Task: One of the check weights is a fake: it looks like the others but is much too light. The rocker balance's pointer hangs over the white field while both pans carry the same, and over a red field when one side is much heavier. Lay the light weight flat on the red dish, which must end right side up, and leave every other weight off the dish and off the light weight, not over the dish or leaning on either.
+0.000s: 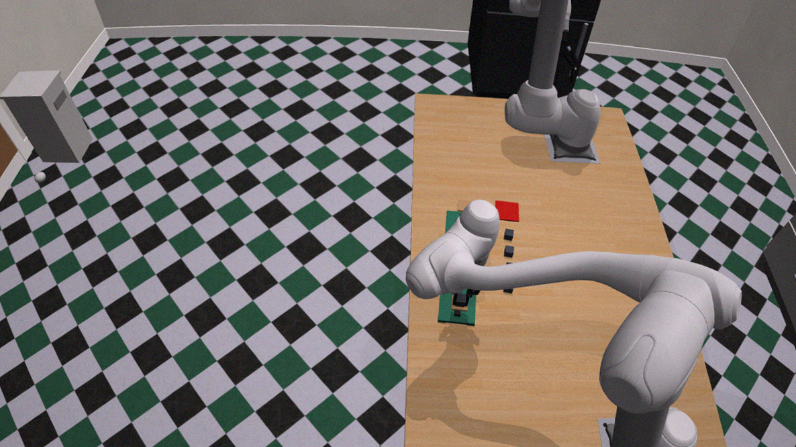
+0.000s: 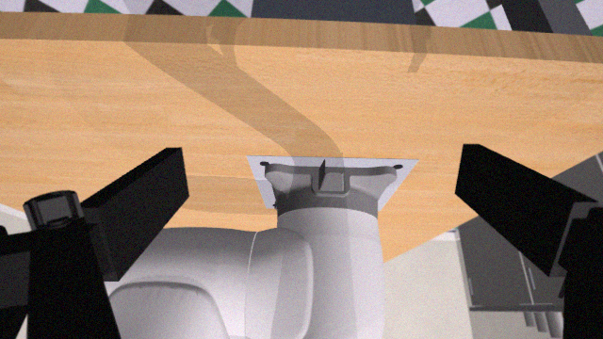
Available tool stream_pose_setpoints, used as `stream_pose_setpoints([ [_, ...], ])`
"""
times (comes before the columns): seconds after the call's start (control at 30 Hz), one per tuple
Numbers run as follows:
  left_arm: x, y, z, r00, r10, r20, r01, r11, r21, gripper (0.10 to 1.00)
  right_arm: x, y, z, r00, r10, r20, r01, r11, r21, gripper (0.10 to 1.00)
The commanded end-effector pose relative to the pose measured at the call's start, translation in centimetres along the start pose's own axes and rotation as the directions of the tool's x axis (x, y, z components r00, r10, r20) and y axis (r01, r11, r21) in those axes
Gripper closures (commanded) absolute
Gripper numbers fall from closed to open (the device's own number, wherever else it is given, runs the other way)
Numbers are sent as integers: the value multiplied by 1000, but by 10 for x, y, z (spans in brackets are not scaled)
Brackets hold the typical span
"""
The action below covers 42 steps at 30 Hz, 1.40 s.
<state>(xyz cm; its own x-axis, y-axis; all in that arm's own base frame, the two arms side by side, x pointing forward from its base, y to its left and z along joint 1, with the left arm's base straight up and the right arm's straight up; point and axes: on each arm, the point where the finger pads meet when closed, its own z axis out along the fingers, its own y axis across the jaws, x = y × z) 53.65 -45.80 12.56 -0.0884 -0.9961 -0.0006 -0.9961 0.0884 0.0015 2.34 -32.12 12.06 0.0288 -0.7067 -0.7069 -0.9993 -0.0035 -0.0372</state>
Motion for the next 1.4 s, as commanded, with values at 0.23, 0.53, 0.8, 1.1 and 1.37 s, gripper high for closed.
stream_pose_setpoints([
  [0.23,0,0,0,1000,0,-9,0,1000,1,855,0,0,-1,1000,0,-1,0,1000,0,98],
  [0.53,2,0,7,999,0,-44,0,1000,1,855,0,0,-1,1000,0,-1,0,1000,0,98],
  [0.8,4,0,13,998,0,-70,0,1000,1,855,0,0,-1,1000,0,-1,0,1000,0,98],
  [1.1,6,0,20,994,0,-105,0,1000,1,855,0,0,-1,1000,0,-1,0,1000,0,98],
  [1.37,8,0,23,990,0,-138,0,1000,1,855,0,0,-1,1000,0,-1,0,1000,0,98],
])
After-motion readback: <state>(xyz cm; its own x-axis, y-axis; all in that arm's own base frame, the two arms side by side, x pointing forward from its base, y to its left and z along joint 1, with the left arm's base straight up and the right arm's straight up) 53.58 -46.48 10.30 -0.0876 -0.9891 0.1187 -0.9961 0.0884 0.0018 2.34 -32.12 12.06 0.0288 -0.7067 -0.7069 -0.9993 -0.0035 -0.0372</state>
